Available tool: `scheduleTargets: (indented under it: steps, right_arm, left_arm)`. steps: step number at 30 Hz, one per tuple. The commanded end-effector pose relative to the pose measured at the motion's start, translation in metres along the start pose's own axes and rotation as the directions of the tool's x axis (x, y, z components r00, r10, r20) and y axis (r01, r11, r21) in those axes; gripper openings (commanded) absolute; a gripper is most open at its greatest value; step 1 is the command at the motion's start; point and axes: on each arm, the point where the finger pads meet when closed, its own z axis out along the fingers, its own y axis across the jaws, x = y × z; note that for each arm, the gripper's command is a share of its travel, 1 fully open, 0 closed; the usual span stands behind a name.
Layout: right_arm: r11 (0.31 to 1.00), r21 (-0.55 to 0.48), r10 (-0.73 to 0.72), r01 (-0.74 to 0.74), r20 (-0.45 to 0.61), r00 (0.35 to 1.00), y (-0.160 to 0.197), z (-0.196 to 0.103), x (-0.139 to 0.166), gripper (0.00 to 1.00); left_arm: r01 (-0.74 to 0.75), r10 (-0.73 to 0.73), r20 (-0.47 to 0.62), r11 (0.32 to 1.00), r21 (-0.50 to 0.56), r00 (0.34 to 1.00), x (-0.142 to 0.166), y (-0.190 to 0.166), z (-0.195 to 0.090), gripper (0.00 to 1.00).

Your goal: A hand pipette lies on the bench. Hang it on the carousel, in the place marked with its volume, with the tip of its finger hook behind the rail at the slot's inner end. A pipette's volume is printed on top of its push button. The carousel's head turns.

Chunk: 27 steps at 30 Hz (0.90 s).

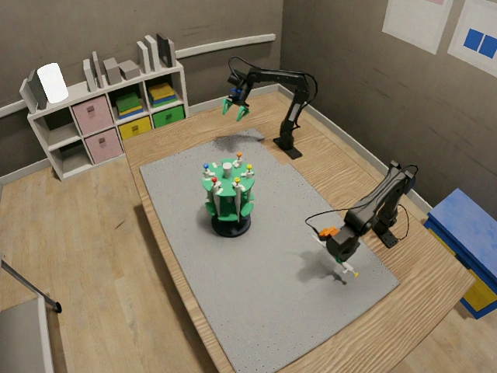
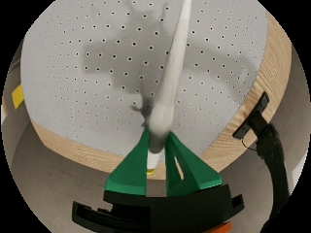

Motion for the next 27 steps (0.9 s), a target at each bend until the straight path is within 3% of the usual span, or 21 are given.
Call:
scheduleTargets:
  steps: [1,15,27]
  right_arm:
    - [1.000,-0.002,-0.008,0.008,0.023,1.000,-0.004,-0.001,-0.005,1.00]
    - [1.000,-0.002,-0.008,0.008,0.023,1.000,-0.004,-0.001,-0.005,1.00]
    - [1.000,-0.002,-0.008,0.008,0.023,1.000,-0.004,-0.001,-0.005,1.00]
  left_arm:
    - [-0.037,0.037,0.010,0.999,-0.025,0.999,-0.001,0.002,-0.007,0.12]
    - [-0.039,0.040,0.019,0.998,-0.051,0.999,-0.001,0.005,-0.001,0.12]
    - [-0.038,0.038,0.019,0.999,-0.025,0.999,-0.001,0.003,0.023,0.12]
